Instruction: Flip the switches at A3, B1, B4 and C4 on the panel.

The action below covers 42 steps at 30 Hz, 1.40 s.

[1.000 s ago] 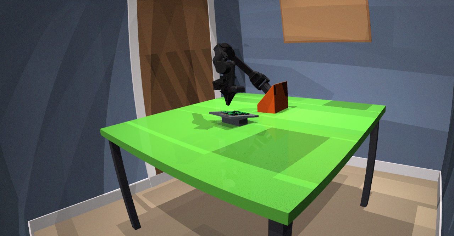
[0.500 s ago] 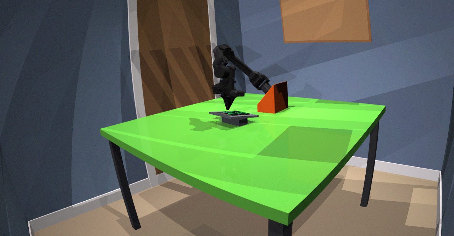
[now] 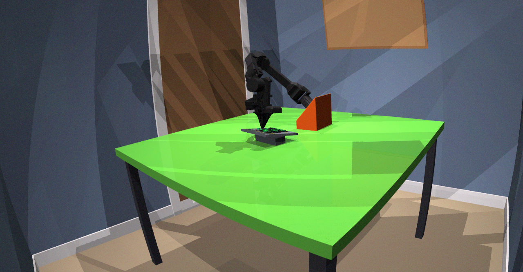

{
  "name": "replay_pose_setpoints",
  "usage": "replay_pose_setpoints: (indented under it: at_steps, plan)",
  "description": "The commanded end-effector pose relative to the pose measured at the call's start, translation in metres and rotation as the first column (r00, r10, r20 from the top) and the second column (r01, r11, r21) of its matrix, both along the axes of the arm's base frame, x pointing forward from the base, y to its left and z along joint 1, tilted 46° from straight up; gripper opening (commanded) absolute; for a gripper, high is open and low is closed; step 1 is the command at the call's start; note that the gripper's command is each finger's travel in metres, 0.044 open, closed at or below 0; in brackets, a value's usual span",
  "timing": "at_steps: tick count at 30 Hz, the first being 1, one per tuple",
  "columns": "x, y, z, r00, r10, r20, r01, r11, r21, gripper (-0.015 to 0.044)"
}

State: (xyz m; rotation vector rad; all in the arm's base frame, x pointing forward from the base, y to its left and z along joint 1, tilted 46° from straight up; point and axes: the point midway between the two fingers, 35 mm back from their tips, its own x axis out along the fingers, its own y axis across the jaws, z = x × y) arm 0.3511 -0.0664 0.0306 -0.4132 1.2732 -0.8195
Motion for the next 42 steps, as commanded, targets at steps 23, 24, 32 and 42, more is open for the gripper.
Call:
replay_pose_setpoints:
  at_steps: [23, 24, 32, 42]
  plan:
    - [0.0003, -0.0023, -0.0015, 1.0, 0.004, -0.003, -0.004, 1.0, -0.004, 0.0]
    - [0.0003, -0.0024, -0.0016, 1.0, 0.004, -0.003, -0.004, 1.0, -0.004, 0.0]
    - [0.0004, -0.0032, -0.0023, 1.0, 0.004, -0.003, -0.004, 1.0, -0.004, 0.0]
    - [0.0005, -0.0042, -0.0032, 1.0, 0.004, -0.003, -0.004, 1.0, -0.004, 0.0]
